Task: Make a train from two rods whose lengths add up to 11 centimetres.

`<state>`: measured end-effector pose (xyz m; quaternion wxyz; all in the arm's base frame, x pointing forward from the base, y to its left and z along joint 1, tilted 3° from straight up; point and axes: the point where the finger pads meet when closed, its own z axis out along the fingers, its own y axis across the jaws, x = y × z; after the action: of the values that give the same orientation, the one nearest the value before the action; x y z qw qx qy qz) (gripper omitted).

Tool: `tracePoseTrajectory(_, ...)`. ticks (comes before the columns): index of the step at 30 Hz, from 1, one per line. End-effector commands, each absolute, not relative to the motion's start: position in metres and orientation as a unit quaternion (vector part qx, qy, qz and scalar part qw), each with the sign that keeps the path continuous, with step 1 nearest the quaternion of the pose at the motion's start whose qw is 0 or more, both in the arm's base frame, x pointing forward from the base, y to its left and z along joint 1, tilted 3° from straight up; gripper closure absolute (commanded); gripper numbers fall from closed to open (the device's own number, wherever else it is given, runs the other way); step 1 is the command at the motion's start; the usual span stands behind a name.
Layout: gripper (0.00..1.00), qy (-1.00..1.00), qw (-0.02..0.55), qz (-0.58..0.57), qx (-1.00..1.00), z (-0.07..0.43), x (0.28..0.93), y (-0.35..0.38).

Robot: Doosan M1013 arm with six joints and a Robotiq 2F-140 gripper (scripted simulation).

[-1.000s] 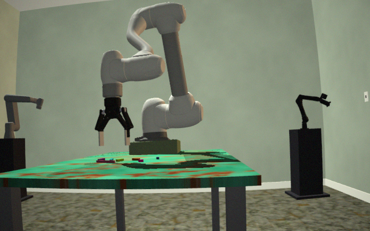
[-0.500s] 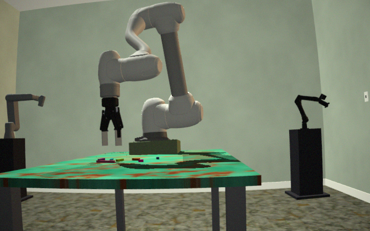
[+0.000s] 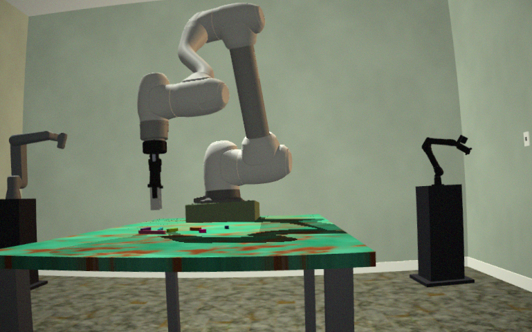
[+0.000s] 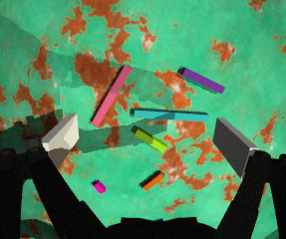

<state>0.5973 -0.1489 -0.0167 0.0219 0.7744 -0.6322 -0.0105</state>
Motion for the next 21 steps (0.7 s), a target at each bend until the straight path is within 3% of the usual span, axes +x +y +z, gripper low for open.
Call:
tracePoseTrajectory(1,0.0,-0.694,0.029,-0.006,0.719,-0.0164,0.5971,-0.1528)
tracePoseTrajectory(21,0.0,-0.726,0.029,-0.004,0.687,-0.0164,0.5969,-0.1551)
